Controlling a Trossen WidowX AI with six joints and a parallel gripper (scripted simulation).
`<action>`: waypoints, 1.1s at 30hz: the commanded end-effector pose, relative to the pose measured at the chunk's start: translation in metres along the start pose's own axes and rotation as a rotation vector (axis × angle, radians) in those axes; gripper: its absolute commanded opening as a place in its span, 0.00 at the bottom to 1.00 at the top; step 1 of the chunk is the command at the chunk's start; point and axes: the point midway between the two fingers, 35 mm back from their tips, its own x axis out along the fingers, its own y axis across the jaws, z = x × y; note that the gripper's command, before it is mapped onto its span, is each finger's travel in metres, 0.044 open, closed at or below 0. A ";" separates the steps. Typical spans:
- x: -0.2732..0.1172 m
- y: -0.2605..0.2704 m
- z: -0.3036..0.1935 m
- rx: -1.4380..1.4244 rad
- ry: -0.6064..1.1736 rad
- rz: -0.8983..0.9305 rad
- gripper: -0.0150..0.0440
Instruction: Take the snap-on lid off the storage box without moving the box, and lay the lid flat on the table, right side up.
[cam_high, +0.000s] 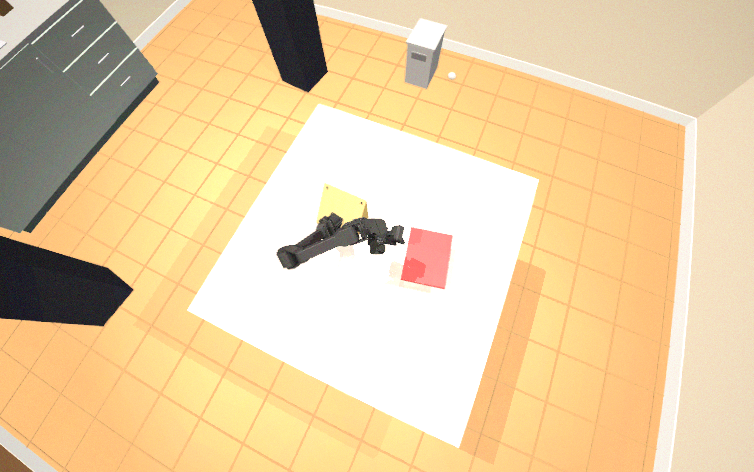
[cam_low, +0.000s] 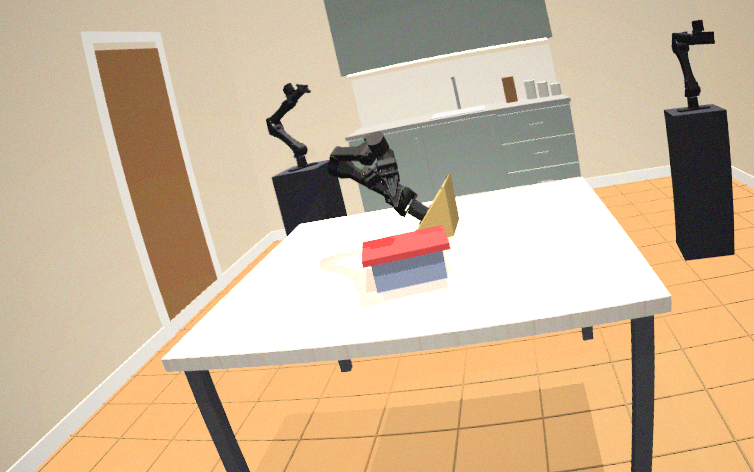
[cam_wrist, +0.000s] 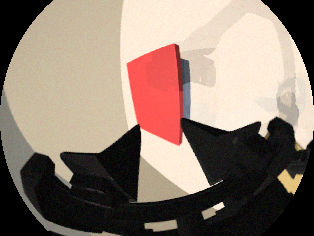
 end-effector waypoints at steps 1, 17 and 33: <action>0.005 -0.009 0.000 -0.014 0.006 -0.005 0.65; 0.043 -0.046 0.000 -0.014 0.005 -0.005 0.65; 0.068 -0.044 0.000 -0.013 0.006 -0.006 0.65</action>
